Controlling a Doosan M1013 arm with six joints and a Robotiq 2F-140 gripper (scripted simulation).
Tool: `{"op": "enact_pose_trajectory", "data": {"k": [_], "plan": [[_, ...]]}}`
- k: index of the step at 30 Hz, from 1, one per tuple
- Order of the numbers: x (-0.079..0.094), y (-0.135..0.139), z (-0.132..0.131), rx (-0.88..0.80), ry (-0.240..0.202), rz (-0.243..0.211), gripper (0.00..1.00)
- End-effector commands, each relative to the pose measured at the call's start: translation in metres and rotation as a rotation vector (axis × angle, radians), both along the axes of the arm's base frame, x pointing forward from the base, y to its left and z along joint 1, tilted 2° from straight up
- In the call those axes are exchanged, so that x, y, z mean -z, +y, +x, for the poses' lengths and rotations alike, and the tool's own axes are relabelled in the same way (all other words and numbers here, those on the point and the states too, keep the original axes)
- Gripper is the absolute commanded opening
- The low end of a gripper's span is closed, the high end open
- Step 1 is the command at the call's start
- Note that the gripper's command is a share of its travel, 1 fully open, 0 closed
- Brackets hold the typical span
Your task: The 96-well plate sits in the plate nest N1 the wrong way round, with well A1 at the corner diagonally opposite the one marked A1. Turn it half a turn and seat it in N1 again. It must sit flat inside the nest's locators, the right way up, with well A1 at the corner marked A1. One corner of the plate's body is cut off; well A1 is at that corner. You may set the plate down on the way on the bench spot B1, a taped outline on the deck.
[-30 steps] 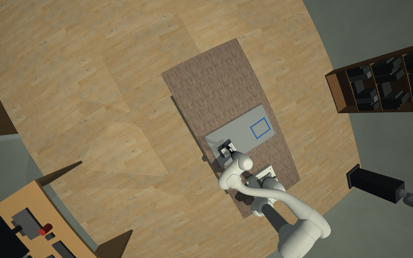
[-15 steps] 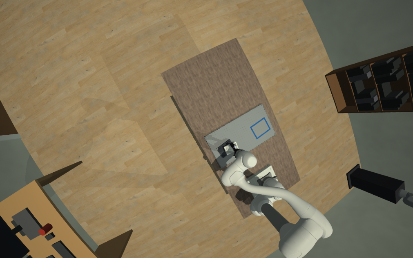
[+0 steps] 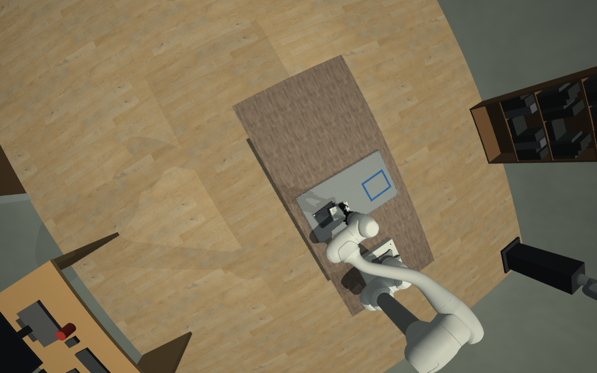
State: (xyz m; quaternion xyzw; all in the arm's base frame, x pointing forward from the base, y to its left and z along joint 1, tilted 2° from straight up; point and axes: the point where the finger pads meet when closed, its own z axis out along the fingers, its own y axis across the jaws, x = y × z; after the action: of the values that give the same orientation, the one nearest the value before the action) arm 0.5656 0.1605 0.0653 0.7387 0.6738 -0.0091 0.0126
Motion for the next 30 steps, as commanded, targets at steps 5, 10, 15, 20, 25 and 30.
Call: {"op": "enact_pose_trajectory", "data": {"k": [5,10,15,20,25,30], "plan": [[-0.002,-0.027,0.0,-0.011,-0.006,-0.001,0.0],[-0.002,-0.043,0.001,-0.011,-0.006,-0.001,0.0],[-0.002,-0.053,0.001,-0.011,-0.006,-0.001,0.0],[-0.002,-0.07,0.002,-0.011,-0.006,-0.001,0.0],[-0.002,-0.087,0.002,-0.011,-0.006,-0.001,0.0],[-0.002,-0.103,0.003,-0.011,-0.006,-0.001,0.0]]}}
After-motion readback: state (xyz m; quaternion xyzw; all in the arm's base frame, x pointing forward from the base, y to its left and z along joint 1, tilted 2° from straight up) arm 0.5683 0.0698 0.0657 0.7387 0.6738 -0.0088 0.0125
